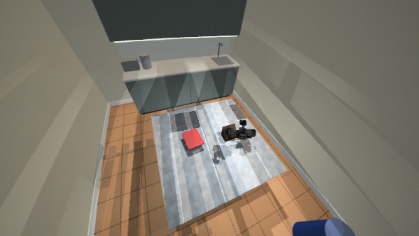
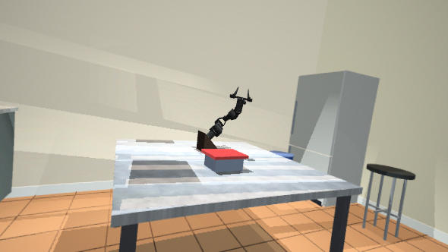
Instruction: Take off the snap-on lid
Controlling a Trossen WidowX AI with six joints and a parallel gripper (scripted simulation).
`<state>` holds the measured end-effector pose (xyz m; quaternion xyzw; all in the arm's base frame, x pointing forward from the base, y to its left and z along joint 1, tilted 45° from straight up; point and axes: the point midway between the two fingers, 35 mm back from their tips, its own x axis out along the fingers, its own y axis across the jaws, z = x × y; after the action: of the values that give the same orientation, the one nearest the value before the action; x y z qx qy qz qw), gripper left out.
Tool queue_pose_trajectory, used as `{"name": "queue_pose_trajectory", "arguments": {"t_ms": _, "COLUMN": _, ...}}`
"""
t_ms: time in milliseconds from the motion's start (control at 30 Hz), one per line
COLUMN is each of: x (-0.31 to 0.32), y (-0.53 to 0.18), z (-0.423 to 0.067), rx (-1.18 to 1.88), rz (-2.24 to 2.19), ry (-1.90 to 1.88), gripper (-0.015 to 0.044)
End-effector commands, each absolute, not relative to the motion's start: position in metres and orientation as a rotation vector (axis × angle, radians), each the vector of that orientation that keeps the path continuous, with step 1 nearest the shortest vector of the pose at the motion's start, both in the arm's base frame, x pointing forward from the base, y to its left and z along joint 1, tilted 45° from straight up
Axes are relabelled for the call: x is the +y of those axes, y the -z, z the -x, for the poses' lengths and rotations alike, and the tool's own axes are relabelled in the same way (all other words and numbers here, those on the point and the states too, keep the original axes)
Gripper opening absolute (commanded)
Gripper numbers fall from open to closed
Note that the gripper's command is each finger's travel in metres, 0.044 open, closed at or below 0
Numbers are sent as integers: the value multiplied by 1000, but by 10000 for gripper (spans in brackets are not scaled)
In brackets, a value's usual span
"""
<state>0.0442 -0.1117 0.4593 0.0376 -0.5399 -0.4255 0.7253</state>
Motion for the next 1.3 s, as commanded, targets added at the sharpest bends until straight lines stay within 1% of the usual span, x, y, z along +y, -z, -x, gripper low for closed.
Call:
{"name": "queue_pose_trajectory", "arguments": {"t_ms": 0, "x": -112, "y": -459, "z": -47, "rx": -1183, "rz": -79, "ry": 935, "gripper": 374}}
{"name": "queue_pose_trajectory", "arguments": {"t_ms": 67, "x": -115, "y": -459, "z": -69, "rx": -1121, "rz": -49, "ry": 902, "gripper": 321}}
{"name": "queue_pose_trajectory", "arguments": {"t_ms": 167, "x": -126, "y": -450, "z": -118, "rx": -970, "rz": -8, "ry": 828, "gripper": 243}}
{"name": "queue_pose_trajectory", "arguments": {"t_ms": 200, "x": -130, "y": -445, "z": -133, "rx": -917, "rz": -2, "ry": 804, "gripper": 235}}
{"name": "queue_pose_trajectory", "arguments": {"t_ms": 300, "x": -145, "y": -423, "z": -178, "rx": -753, "rz": -9, "ry": 733, "gripper": 235}}
{"name": "queue_pose_trajectory", "arguments": {"t_ms": 400, "x": -153, "y": -408, "z": -198, "rx": -669, "rz": -20, "ry": 706, "gripper": 235}}
{"name": "queue_pose_trajectory", "arguments": {"t_ms": 633, "x": -188, "y": -319, "z": -267, "rx": -282, "rz": -185, "ry": 581, "gripper": 235}}
{"name": "queue_pose_trajectory", "arguments": {"t_ms": 733, "x": -192, "y": -297, "z": -278, "rx": -203, "rz": -252, "ry": 546, "gripper": 235}}
{"name": "queue_pose_trajectory", "arguments": {"t_ms": 933, "x": -200, "y": -205, "z": -304, "rx": 108, "rz": -600, "ry": 428, "gripper": 235}}
{"name": "queue_pose_trajectory", "arguments": {"t_ms": 1067, "x": -197, "y": -166, "z": -306, "rx": 236, "rz": -794, "ry": 388, "gripper": 235}}
{"name": "queue_pose_trajectory", "arguments": {"t_ms": 1267, "x": -174, "y": -83, "z": -294, "rx": 525, "rz": -1376, "ry": 318, "gripper": 235}}
